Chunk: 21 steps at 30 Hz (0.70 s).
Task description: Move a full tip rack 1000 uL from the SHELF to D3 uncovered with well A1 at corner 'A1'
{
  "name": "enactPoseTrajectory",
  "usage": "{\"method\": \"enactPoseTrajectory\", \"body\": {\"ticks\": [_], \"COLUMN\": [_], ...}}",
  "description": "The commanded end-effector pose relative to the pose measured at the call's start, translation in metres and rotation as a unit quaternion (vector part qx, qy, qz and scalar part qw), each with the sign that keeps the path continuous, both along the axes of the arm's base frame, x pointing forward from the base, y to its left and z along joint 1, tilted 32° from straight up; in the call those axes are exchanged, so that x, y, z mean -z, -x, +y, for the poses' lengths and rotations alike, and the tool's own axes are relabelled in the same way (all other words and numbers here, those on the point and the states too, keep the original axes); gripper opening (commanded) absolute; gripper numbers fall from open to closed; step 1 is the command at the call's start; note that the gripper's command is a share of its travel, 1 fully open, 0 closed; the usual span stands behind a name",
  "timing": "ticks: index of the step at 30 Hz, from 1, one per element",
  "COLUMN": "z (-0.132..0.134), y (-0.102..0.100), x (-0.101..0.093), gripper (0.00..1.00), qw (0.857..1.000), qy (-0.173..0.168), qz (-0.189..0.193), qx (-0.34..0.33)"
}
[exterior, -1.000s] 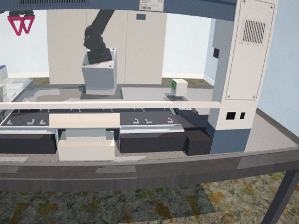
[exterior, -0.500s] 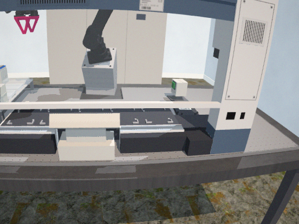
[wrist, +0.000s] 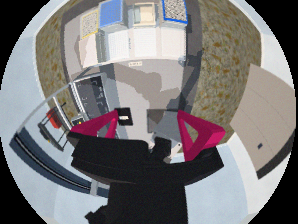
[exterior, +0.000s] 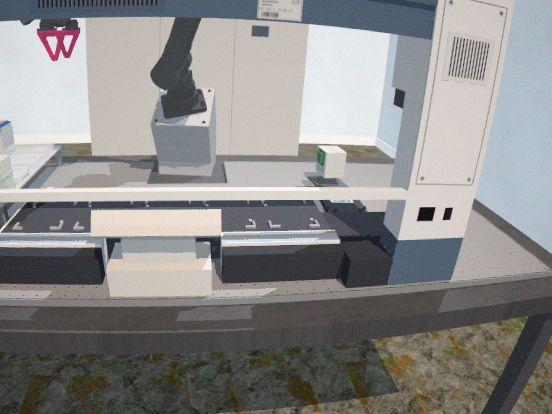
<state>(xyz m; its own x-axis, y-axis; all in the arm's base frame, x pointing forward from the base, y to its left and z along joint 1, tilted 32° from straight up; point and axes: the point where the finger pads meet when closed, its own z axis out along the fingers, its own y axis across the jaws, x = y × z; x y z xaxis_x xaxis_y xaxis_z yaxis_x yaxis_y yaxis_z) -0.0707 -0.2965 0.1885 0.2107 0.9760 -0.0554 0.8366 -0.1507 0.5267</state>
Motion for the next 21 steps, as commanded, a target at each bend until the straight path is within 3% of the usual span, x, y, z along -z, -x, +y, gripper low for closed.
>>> {"method": "enactPoseTrajectory", "body": {"ticks": [1, 7, 13, 15, 21], "z": [0.0, 0.003, -0.006, -0.006, -0.001], "y": [0.018, 0.044, 0.081, 0.081, 0.107], "x": [0.005, 0.02, 0.02, 0.02, 0.035], "gripper": [1.0, 1.0, 1.0, 1.0, 1.0], "qw": [1.0, 1.0, 0.999, 0.999, 0.999], "qy": [0.02, 0.021, 0.039, 0.039, 0.038], "qz": [0.01, 0.011, 0.028, 0.028, 0.03], "qx": [-0.01, -0.01, -0.01, -0.01, -0.009]}}
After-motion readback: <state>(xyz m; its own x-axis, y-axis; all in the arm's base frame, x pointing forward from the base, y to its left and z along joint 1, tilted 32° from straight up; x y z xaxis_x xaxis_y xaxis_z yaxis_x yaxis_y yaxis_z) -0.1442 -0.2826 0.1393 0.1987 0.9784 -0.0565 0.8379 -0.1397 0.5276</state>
